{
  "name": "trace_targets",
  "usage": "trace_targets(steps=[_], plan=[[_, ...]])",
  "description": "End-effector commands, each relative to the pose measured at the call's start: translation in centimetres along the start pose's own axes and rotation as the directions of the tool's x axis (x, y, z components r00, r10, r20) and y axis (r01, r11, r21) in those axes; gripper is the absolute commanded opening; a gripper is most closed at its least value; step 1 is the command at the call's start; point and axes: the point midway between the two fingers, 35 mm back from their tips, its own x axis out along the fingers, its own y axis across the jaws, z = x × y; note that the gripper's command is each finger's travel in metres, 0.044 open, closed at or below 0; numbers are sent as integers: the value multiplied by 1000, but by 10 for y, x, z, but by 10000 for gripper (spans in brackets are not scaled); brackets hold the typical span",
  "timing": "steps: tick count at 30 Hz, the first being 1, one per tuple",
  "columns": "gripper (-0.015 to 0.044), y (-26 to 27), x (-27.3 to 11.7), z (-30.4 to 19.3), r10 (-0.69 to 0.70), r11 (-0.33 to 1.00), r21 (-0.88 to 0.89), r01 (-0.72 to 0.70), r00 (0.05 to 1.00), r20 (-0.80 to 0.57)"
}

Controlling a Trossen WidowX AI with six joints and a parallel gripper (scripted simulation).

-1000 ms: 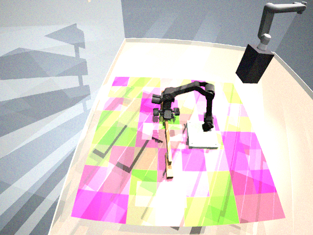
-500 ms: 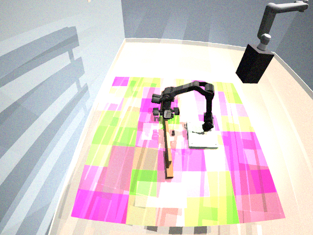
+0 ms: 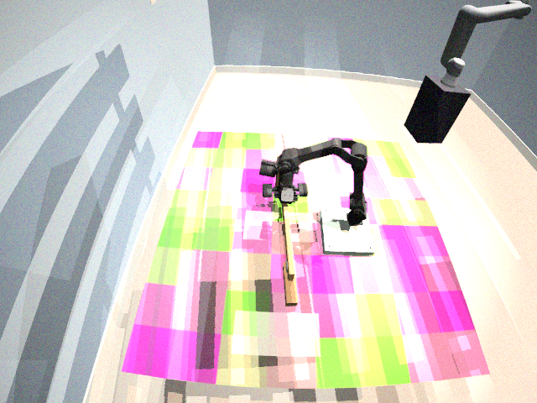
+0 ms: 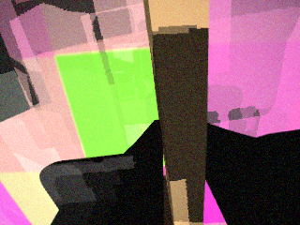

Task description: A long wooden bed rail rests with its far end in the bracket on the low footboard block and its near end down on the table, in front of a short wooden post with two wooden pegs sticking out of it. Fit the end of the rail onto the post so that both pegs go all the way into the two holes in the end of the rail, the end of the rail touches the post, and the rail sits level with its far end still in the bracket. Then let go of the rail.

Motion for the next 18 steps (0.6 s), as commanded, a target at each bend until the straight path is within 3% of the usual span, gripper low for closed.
trace_targets(steps=[1,18], plan=[[0,-1,-2,-4,-6,1000,0,6,1000,-3],[0,-1,-1,-9,-6,1000,0,6,1000,-3]])
